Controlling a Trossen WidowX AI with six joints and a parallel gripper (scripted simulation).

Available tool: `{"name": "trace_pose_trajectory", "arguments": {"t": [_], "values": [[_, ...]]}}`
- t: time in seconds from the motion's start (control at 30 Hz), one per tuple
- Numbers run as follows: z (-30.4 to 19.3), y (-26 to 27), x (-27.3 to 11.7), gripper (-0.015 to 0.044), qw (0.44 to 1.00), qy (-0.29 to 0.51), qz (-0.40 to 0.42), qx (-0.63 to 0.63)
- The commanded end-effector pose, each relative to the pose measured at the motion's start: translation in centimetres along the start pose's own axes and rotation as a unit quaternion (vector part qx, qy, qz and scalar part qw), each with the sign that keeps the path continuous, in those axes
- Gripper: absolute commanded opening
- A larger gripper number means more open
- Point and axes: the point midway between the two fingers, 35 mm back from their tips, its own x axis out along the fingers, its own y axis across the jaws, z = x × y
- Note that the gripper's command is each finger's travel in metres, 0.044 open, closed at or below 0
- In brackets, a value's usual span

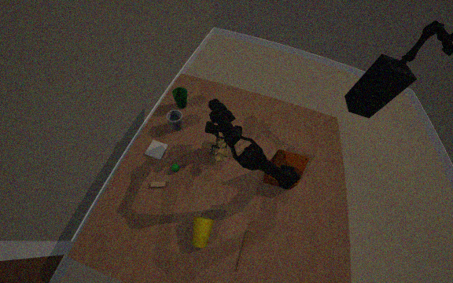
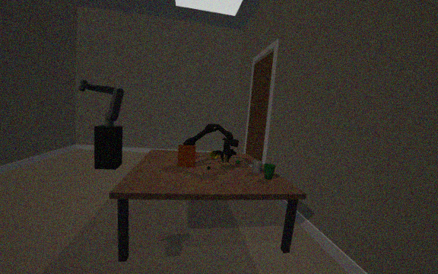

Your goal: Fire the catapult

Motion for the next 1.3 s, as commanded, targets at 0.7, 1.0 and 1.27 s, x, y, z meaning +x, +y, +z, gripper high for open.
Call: {"name": "trace_pose_trajectory", "arguments": {"t": [0.7,1.0,1.27], "values": [[0.1,2.3,0.9,0.0,0.987,-0.001,0.004,-0.158],[0.1,2.4,2.4,0.0,0.987,0.0,0.004,-0.158],[0.1,2.4,3.7,0.0,0.987,0.0,0.004,-0.158]]}}
